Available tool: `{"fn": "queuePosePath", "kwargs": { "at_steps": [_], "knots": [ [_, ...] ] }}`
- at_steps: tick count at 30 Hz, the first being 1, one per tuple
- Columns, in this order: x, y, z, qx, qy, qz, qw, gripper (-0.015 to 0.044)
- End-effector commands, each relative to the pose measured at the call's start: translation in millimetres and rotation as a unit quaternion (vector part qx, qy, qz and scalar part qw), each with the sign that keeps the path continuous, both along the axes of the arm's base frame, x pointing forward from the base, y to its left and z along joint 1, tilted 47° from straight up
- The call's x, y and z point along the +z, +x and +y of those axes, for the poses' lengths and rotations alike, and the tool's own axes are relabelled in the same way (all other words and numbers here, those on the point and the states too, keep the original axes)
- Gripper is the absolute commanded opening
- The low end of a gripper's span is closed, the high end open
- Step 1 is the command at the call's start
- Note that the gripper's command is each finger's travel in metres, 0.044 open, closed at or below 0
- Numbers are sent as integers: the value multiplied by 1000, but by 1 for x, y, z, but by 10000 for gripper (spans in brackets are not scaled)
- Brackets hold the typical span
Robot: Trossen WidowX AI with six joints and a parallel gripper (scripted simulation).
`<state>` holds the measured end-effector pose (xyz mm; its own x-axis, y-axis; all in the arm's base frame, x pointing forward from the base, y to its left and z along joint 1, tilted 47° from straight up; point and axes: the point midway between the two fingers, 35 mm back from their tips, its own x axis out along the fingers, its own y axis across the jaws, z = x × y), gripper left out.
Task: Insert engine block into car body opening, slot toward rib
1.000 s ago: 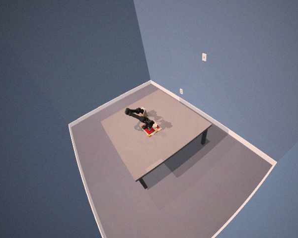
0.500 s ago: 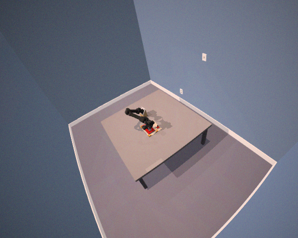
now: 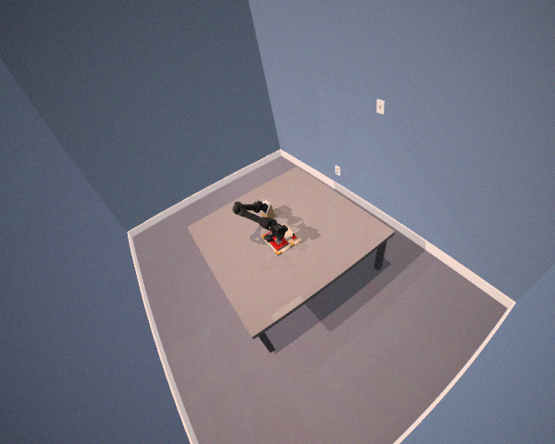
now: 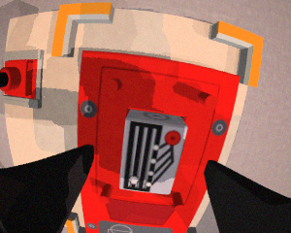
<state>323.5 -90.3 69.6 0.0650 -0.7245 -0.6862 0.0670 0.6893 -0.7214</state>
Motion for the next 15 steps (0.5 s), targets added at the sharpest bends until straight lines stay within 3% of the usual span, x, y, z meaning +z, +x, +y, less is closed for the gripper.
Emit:
{"fn": "queuePosePath", "kwargs": {
  "at_steps": [1, 15],
  "knots": [
    [0, 0, 0, 0, 0, 0, 1000, 440],
    [9, -1, 11, 1, -3, 1, 1000, 440]
  ]
}}
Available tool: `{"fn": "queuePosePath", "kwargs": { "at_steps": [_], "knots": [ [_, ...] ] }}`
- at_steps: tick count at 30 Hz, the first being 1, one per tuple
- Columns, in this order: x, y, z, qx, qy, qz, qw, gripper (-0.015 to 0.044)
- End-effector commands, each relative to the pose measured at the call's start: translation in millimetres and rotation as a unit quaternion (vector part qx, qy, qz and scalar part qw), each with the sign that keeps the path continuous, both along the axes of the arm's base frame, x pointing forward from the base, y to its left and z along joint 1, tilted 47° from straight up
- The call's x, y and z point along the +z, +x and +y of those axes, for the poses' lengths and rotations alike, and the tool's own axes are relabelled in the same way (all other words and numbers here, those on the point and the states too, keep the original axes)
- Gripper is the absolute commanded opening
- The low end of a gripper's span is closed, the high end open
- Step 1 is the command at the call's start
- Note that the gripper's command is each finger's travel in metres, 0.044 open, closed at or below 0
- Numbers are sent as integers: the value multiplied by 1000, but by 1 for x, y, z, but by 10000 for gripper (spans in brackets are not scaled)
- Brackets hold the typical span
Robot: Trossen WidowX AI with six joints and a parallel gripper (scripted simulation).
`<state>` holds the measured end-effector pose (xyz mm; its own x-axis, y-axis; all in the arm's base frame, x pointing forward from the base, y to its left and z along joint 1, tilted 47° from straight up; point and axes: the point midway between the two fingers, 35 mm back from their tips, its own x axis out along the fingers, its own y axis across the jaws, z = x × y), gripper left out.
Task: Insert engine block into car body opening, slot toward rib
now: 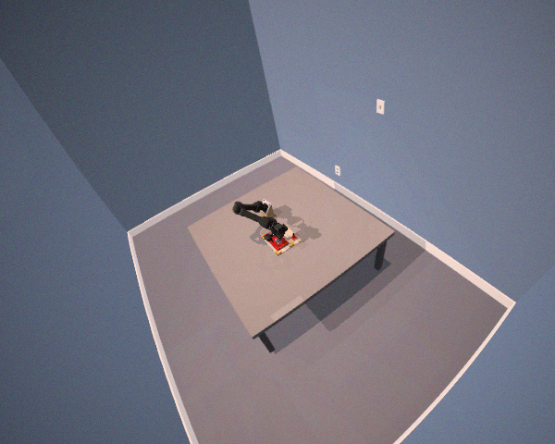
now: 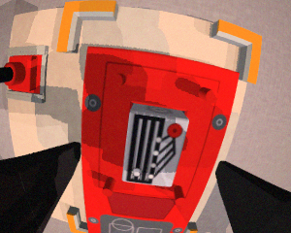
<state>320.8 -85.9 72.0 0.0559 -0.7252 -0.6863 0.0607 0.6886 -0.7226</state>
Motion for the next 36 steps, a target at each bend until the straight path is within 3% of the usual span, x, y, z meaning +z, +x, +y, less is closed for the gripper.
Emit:
{"fn": "queuePosePath", "kwargs": {
  "at_steps": [1, 4, 21, 36],
  "knots": [
    [7, 2, 7, 2, -2, -5, 1000, 440],
    [7, 2, 7, 2, -2, -5, 1000, 440],
    [7, 2, 7, 2, -2, -5, 1000, 0],
    [7, 2, 7, 2, -2, -5, 1000, 0]
  ]
}}
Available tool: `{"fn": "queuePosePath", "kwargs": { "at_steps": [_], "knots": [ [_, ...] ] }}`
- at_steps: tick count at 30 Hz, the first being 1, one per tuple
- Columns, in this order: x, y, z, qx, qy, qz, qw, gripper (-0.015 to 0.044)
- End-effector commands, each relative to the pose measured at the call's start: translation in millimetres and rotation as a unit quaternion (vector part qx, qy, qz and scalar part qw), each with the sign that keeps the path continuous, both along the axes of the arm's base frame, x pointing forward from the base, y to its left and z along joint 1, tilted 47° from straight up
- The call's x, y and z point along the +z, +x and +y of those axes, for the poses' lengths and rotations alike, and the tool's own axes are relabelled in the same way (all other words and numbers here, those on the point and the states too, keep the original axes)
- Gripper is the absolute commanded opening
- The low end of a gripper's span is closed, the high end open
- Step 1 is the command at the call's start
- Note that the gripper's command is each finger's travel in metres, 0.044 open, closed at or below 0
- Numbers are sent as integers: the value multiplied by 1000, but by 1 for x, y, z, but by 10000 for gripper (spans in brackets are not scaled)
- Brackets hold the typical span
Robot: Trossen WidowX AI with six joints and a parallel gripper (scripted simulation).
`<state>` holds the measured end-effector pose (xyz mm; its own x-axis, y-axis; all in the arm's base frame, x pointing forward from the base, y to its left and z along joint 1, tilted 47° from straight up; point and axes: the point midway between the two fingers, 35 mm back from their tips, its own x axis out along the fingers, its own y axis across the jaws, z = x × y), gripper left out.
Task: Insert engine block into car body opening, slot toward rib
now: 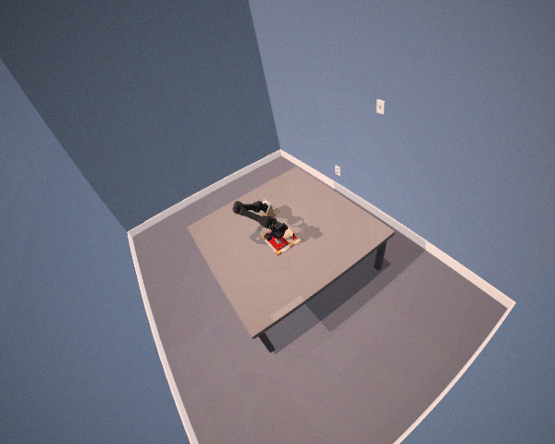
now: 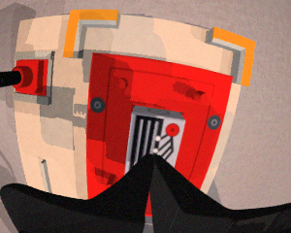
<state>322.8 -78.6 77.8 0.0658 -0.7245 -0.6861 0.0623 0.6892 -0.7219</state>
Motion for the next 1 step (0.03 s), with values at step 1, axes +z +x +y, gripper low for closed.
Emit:
{"fn": "queuePosePath", "kwargs": {
  "at_steps": [1],
  "knots": [
    [1, 0, 0, -1, -2, -1, 1000, 0]
  ]
}}
